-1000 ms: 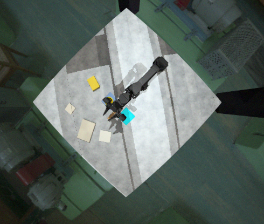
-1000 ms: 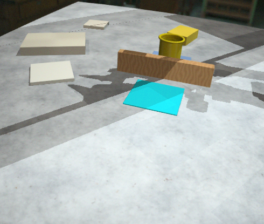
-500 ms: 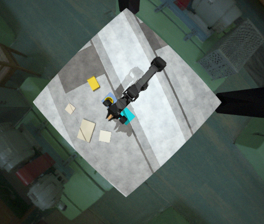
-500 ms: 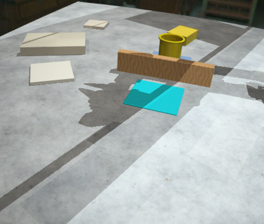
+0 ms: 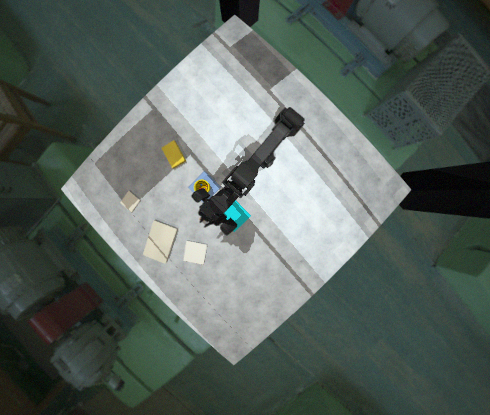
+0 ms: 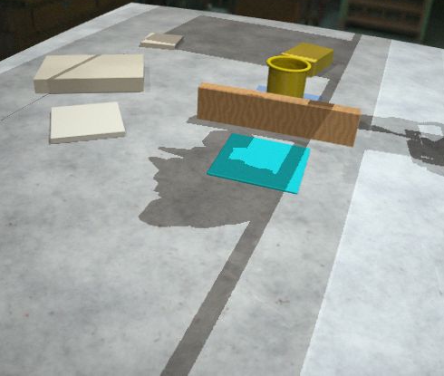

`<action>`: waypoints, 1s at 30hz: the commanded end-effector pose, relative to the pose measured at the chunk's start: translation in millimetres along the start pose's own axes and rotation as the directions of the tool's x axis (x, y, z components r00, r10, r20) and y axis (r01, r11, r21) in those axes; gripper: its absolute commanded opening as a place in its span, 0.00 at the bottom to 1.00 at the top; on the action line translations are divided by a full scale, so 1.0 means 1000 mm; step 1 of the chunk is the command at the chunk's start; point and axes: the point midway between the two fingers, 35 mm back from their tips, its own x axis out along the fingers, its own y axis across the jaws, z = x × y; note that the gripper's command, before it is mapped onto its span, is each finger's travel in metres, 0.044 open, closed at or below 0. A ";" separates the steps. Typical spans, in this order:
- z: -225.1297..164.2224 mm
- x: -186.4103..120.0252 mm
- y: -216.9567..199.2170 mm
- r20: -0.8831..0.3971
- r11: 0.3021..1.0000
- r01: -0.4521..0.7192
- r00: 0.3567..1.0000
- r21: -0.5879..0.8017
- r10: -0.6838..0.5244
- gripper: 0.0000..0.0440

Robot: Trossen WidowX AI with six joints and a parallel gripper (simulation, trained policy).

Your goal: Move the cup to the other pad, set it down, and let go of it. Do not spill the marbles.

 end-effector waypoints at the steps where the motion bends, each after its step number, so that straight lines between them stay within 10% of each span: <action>1: 0.000 0.001 0.002 -0.037 1.000 0.004 0.999 0.011 -0.003 0.21; 30: -0.039 0.011 -0.004 -0.471 0.996 0.089 0.878 -0.023 -0.089 0.29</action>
